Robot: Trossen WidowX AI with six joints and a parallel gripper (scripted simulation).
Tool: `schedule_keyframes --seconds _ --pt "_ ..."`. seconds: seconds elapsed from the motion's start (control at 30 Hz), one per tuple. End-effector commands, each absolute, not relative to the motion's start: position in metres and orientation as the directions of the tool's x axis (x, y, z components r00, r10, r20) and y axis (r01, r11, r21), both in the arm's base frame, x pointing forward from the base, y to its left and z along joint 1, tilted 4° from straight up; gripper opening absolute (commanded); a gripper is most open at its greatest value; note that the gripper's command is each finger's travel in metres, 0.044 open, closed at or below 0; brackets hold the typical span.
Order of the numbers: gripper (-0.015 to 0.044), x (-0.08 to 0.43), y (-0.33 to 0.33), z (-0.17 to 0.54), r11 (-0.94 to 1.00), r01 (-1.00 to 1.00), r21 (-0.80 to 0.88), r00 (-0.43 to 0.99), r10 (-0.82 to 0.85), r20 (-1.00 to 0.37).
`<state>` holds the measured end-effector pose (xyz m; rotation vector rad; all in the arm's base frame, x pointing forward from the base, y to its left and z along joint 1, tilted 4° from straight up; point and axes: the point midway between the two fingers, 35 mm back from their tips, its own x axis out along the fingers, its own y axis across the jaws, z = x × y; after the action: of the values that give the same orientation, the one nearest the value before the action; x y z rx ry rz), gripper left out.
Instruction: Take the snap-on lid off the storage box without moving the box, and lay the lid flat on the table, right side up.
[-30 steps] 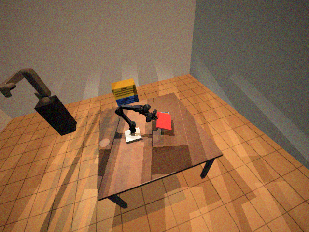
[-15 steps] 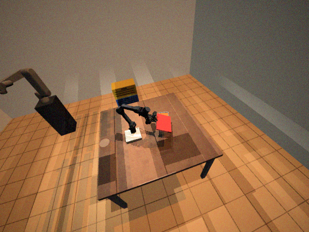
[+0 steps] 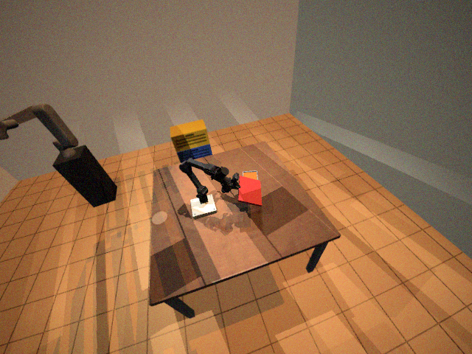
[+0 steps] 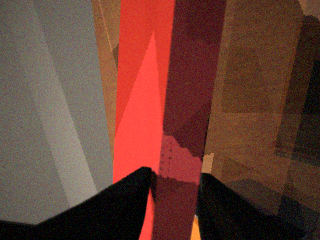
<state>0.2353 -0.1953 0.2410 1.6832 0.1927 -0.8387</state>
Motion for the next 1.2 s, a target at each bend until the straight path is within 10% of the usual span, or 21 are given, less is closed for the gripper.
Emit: schedule_keyframes --seconds 0.0,1.17 --pt "0.0 0.233 -0.202 0.245 -0.288 0.535 0.794 0.736 -0.302 -0.605" --pt "0.0 0.201 -0.264 0.241 -0.284 0.538 0.794 0.734 -0.305 -0.607"
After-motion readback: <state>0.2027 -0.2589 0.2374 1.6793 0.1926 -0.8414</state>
